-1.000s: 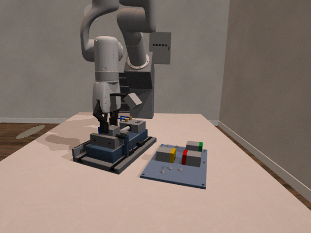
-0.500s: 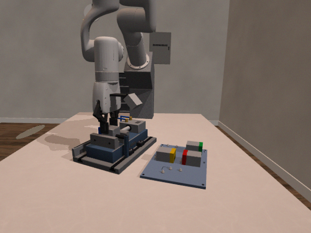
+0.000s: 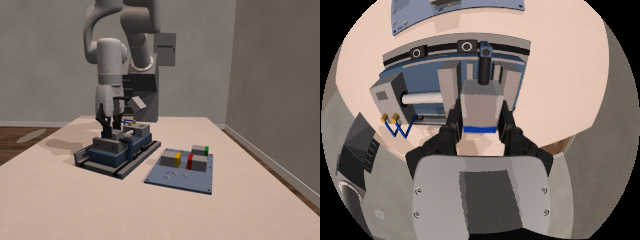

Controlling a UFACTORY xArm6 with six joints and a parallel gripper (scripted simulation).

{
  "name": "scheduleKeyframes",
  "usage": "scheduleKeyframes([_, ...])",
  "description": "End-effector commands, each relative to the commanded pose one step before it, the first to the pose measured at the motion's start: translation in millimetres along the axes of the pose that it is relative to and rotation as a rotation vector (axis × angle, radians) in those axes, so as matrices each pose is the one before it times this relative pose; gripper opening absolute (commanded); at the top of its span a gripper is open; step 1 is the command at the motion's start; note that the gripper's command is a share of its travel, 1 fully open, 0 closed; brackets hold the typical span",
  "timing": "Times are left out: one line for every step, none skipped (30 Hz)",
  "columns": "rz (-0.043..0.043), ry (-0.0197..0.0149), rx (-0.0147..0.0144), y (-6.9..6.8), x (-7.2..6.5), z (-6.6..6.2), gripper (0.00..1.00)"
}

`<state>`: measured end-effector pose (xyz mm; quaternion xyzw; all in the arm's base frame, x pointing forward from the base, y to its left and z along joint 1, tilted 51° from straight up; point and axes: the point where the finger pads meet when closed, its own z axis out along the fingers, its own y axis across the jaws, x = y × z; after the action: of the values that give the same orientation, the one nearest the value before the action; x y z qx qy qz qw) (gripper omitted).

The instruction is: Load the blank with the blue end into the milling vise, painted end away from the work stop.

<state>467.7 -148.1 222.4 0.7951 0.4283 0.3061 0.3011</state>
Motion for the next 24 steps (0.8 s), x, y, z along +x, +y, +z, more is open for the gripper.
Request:
scheduleKeyframes([-0.00016, 0.00018, -0.00236, 0.79, 0.29, -0.05, 0.00])
scheduleKeyframes([0.00000, -0.00005, -0.00005, 0.00, 0.00, 0.08, 0.00])
scheduleKeyframes([0.00000, 0.00000, 0.00000, 0.00, 0.00, 0.00, 0.00])
scheduleKeyframes([0.00000, 0.00000, 0.00000, 0.00, 0.00, 0.00, 0.00])
scheduleKeyframes([0.00000, 0.00000, 0.00000, 0.00, 0.00, 0.00, 0.00])
scheduleKeyframes([0.00000, 0.00000, 0.00000, 0.00, 0.00, 0.00, 0.00])
scheduleKeyframes([0.00000, 0.00000, 0.00000, 0.00, 0.00, 0.00, 0.00])
scheduleKeyframes([0.00000, 0.00000, 0.00000, 0.00, 0.00, 0.00, 0.00])
scheduleKeyframes([0.00000, 0.00000, 0.00000, 0.00, 0.00, 0.00, 0.00])
scheduleKeyframes([-0.00003, 0.00063, -0.00055, 0.31, 0.08, -0.21, 1.00])
scheduleKeyframes([0.00000, 0.00000, 0.00000, 0.00, 0.00, 0.00, 1.00])
scheduleKeyframes([0.00000, 0.00000, 0.00000, 0.00, 0.00, 0.00, 1.00])
scheduleKeyframes([0.00000, 0.00000, 0.00000, 0.00, 0.00, 0.00, 1.00])
scheduleKeyframes([0.00000, 0.00000, 0.00000, 0.00, 0.00, 0.00, 1.00])
scheduleKeyframes([0.00000, 0.00000, 0.00000, 0.00, 0.00, 0.00, 1.00])
scheduleKeyframes([0.00000, 0.00000, 0.00000, 0.00, 0.00, 0.00, 1.00])
scheduleKeyframes([0.00000, 0.00000, 0.00000, 0.00, 0.00, 0.00, 1.00])
scheduleKeyframes([0.00000, 0.00000, 0.00000, 0.00, 0.00, 0.00, 1.00])
scheduleKeyframes([0.00000, 0.00000, 0.00000, 0.00, 0.00, 0.00, 1.00])
scheduleKeyframes([0.00000, 0.00000, 0.00000, 0.00, 0.00, 0.00, 1.00])
scheduleKeyframes([0.00000, 0.00000, 0.00000, 0.00, 0.00, 0.00, 1.00])
scheduleKeyframes([0.00000, 0.00000, 0.00000, 0.00, 0.00, 0.00, 1.00])
scheduleKeyframes([0.00000, 0.00000, 0.00000, 0.00, 0.00, 0.00, 1.00])
scheduleKeyframes([0.00000, 0.00000, 0.00000, 0.00, 0.00, 0.00, 1.00])
